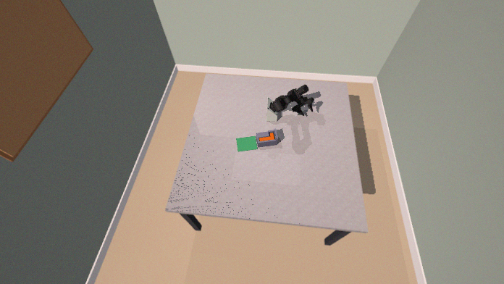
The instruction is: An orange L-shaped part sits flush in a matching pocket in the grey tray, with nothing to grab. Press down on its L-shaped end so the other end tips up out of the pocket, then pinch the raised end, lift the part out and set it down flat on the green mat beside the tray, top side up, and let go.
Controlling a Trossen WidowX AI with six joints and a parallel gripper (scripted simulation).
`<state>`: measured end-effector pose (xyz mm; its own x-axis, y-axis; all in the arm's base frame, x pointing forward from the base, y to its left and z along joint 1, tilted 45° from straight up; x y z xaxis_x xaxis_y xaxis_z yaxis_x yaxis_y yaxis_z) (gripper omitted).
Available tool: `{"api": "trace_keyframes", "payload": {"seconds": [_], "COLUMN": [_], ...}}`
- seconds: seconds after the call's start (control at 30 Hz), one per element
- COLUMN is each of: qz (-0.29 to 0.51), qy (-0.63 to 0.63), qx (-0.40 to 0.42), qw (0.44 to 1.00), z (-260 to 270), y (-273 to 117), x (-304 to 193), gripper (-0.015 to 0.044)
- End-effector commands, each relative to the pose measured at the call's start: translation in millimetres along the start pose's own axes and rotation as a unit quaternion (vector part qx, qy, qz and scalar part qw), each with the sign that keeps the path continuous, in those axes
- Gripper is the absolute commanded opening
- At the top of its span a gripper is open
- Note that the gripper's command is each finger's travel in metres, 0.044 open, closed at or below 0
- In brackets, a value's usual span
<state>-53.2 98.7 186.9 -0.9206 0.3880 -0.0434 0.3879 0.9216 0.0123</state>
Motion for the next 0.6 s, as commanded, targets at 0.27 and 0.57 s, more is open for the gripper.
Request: {"api": "trace_keyframes", "payload": {"seconds": [0.27, 0.57], "qz": [0.035, 0.098], "qy": [-0.049, -0.108], "qx": [0.025, 0.144], "qw": [0.998, 0.979], "z": [-5.9, -3.7], "y": [29.6, 80.1], "x": [1.3, -19.0], "gripper": [0.0180, 0.0180]}}
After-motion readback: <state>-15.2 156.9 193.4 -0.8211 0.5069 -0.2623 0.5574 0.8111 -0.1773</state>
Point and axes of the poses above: the point midway between the two fingers, 35 mm back from their tips, its own y axis out along the fingers, its own z axis across the jaws, x = y × z, the point moved 9 cm from there along -y, back along the fingers, and after that the axes turned 10 degrees about -y, right-handed, at the moved point
